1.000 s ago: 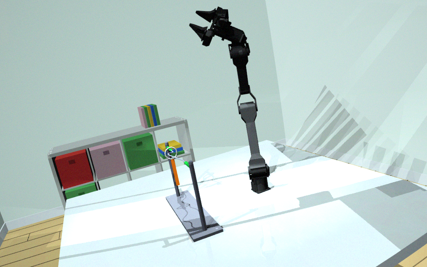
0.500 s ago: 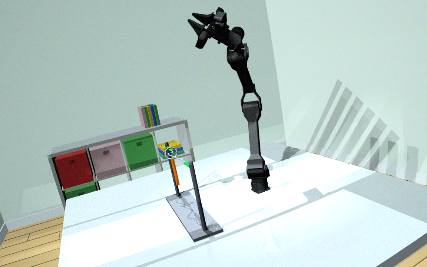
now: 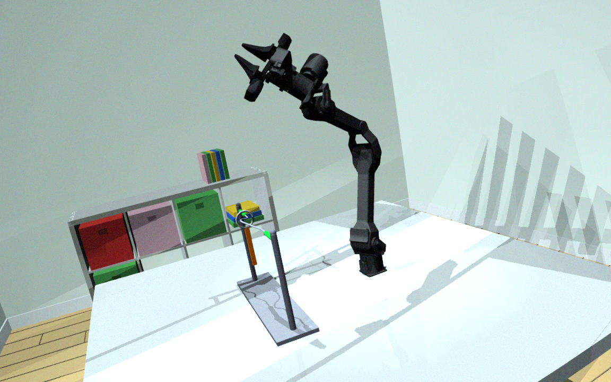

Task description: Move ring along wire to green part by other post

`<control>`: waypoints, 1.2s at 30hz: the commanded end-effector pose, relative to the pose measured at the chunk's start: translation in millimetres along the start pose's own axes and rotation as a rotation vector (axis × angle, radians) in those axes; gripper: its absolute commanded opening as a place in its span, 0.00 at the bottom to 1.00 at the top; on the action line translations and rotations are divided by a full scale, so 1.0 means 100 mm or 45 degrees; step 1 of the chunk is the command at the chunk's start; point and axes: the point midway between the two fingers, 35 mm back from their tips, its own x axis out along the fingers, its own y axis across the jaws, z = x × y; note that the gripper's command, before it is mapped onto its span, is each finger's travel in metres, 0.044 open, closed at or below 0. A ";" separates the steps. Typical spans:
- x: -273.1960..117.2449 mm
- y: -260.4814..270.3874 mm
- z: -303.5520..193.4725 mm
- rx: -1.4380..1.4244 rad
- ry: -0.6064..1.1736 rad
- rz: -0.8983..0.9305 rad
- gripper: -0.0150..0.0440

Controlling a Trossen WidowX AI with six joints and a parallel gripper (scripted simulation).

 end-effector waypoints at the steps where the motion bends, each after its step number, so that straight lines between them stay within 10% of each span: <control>1: 0.09 0.39 -0.14 -0.057 0.002 0.034 0.53; 20: 0.15 1.89 -2.00 -0.212 0.225 0.306 0.53; 36: -0.80 2.35 -4.10 -0.077 0.654 0.534 0.53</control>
